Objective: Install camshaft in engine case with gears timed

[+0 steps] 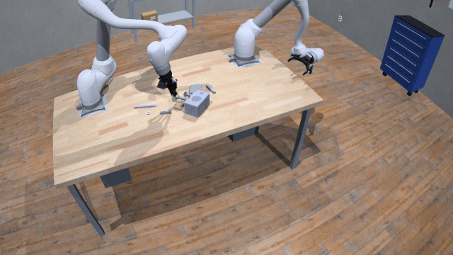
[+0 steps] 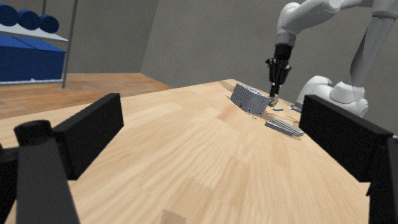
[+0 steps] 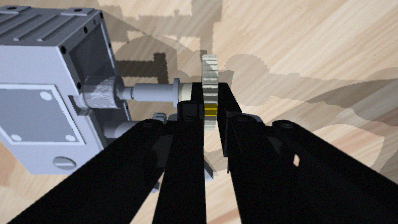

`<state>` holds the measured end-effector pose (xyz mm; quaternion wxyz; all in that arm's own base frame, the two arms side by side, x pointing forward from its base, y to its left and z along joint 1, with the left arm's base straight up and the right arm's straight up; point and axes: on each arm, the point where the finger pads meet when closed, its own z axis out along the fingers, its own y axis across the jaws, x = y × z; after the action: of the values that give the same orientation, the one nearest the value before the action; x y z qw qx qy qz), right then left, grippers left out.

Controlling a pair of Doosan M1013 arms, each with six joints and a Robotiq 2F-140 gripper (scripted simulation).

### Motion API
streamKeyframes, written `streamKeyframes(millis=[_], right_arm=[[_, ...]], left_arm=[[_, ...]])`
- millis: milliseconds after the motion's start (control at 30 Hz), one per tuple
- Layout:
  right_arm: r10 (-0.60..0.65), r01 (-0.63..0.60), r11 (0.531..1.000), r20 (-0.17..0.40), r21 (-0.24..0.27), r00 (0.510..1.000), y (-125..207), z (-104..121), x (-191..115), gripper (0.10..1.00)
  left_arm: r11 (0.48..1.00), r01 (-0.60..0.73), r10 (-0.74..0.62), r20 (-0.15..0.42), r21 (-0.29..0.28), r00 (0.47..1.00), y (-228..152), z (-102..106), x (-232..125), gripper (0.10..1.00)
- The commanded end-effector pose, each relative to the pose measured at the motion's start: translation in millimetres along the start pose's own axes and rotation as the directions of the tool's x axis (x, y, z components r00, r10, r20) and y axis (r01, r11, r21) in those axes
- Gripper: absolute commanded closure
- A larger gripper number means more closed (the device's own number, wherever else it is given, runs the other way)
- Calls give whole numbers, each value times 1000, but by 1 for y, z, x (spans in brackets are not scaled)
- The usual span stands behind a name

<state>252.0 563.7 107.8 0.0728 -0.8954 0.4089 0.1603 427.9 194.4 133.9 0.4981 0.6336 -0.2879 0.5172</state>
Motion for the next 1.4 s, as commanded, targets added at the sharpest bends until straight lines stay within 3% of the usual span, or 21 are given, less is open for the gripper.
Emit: streamKeyframes(millis=[0,1367], right_arm=[[0,0,1000,1,1,1000,-1,-1,-1,956],[0,0,1000,1,1,1000,-13,-1,-1,956]], left_arm=[[1000,-1,1,0,0,1000,0,0,1,98],[1000,-1,1,0,0,1000,0,0,1,98]])
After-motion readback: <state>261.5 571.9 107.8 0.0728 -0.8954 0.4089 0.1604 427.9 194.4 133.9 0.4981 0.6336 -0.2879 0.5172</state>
